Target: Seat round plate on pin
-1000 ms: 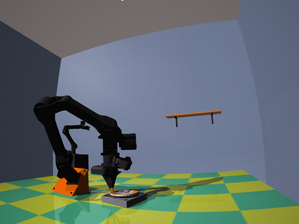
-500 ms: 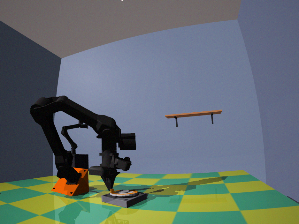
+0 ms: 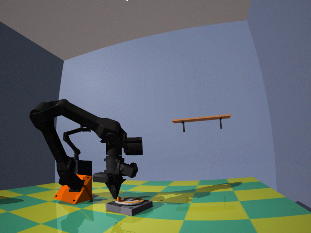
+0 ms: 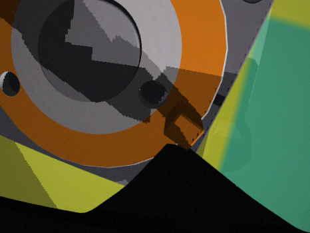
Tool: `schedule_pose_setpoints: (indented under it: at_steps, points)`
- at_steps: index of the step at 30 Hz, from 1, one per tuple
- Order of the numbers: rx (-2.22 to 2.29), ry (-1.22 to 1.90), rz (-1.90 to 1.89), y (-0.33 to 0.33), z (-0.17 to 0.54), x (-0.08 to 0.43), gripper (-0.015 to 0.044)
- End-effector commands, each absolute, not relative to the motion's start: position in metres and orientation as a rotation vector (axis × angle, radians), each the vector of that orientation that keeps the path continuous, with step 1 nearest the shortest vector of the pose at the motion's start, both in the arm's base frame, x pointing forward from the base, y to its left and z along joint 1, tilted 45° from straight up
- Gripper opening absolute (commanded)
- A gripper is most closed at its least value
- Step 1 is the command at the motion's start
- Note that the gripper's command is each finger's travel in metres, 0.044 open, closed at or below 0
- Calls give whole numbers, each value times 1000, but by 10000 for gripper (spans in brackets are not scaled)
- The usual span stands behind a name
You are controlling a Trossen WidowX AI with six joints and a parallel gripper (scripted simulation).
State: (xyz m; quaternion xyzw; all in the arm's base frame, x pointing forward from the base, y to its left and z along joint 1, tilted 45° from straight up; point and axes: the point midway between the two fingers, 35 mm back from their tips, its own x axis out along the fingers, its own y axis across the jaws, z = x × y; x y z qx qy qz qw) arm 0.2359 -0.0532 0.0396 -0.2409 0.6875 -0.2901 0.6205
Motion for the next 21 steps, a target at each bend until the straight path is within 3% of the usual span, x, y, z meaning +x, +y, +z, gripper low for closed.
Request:
schedule_pose_setpoints:
  at_steps: [1, 21]
  points:
    - [-556, 1578, -667, -56, 43, 240, 0]
    - [-555, 1579, -666, -31, 72, 249, 0]
